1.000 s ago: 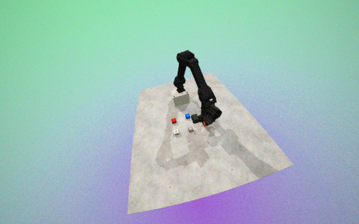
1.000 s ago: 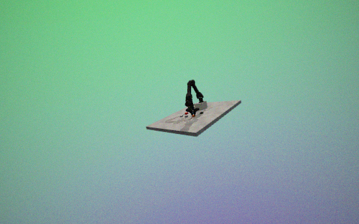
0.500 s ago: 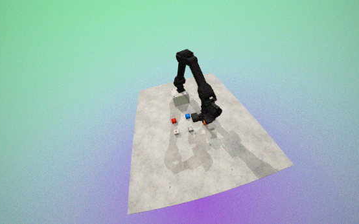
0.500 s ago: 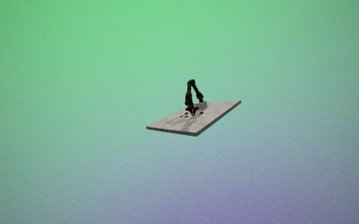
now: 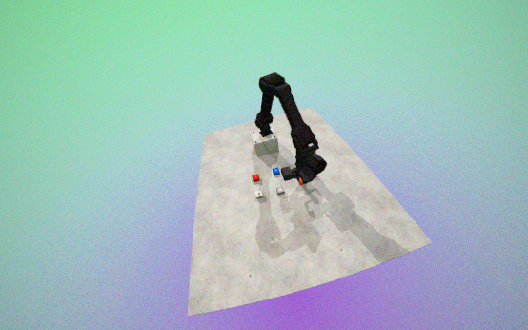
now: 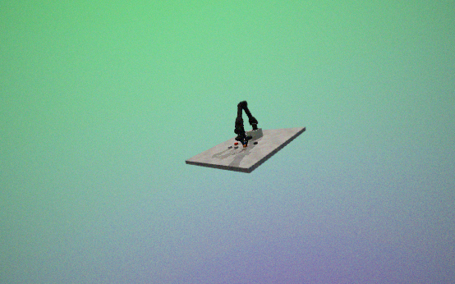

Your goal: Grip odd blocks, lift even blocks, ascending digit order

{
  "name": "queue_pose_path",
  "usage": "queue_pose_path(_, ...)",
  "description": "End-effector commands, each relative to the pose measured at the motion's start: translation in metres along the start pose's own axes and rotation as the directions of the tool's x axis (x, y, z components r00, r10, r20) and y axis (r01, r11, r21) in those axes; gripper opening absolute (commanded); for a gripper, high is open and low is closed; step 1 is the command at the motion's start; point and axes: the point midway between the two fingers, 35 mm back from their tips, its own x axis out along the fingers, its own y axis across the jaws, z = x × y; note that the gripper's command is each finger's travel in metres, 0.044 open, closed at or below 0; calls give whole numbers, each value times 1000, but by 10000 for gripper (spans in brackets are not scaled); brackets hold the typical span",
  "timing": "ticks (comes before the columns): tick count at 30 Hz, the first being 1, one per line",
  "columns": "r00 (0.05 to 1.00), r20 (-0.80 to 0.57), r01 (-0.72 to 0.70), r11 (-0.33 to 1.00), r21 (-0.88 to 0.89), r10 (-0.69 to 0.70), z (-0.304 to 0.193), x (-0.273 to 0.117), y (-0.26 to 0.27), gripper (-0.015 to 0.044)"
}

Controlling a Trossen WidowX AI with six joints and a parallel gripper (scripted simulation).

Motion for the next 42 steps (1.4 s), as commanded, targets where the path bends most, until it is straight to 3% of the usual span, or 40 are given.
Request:
queue_pose_path(1, 1000, -1, 0, 1000, 2, 0, 0, 7, 0, 120)
queue_pose_path(14, 1000, -1, 0, 1000, 2, 0, -1, 10, 0, 120)
queue_pose_path(25, 1000, -1, 0, 1000, 2, 0, -1, 10, 0, 400)
queue_pose_path(29, 1000, -1, 0, 1000, 2, 0, 0, 8, 0, 400)
queue_pose_path(32, 1000, -1, 0, 1000, 2, 0, 0, -23, 0, 400)
queue_pose_path(37, 1000, -1, 0, 1000, 2, 0, 0, -26, 0, 400)
queue_pose_path(39, 1000, 0, -1, 1000, 2, 1, 1, -39, 0, 348)
queue_pose_path(42, 1000, 0, -1, 1000, 2, 1, 1, -93, 0, 269)
